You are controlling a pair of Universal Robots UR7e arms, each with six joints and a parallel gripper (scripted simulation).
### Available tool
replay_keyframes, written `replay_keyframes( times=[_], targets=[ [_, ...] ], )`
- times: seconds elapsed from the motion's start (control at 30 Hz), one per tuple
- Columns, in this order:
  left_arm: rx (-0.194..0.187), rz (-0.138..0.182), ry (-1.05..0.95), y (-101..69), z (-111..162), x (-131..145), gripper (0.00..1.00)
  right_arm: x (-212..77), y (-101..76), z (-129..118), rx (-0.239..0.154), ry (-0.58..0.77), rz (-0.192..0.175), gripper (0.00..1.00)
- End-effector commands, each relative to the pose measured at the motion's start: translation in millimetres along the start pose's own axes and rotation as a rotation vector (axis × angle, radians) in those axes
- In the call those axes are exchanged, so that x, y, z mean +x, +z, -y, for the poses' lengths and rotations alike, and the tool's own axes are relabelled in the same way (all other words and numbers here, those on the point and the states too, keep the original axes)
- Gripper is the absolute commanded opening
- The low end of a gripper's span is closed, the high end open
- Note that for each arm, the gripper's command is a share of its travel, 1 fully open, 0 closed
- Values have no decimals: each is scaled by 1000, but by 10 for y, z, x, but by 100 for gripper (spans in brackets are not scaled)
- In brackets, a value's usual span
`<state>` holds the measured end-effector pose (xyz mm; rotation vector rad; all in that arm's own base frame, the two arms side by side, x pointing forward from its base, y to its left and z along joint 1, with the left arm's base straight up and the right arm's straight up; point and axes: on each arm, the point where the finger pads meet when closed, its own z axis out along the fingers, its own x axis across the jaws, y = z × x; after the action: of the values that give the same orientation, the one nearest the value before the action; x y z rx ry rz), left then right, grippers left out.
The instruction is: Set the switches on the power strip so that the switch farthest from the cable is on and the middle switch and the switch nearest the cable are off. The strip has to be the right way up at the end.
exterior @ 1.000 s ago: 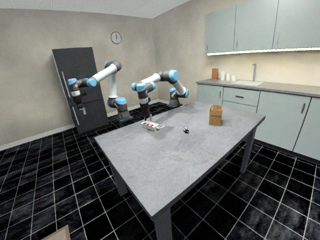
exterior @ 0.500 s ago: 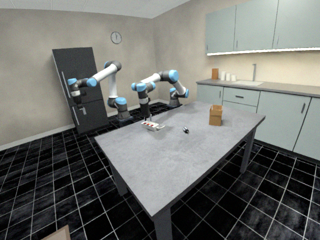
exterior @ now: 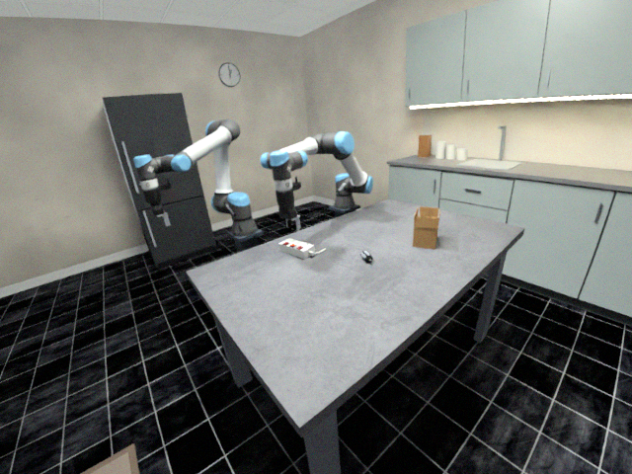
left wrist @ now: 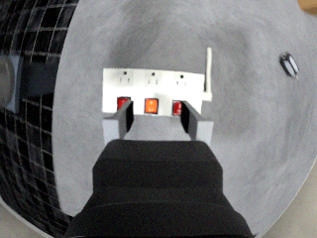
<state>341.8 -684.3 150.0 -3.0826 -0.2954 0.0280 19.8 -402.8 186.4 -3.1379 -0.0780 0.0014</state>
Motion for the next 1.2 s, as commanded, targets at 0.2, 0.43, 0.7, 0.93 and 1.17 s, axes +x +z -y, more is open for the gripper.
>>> replay_keyframes(
  times=[0.2,0.43,0.7,0.93,1.17],
  targets=[
    [-47,-21,226,-324,105,8,100,2,-6,-7,-3,0,-1,100],
    [-47,-21,226,-324,105,8,100,2,-6,-7,-3,0,-1,100],
    [-47,-21,226,-324,105,8,100,2,-6,-7,-3,0,-1,100],
    [-47,-21,242,-316,104,3,100,2,-6,-7,-3,0,-1,100],
    [-46,-24,356,-261,96,-34,100,2,-6,-7,-3,0,-1,100]
  ],
)
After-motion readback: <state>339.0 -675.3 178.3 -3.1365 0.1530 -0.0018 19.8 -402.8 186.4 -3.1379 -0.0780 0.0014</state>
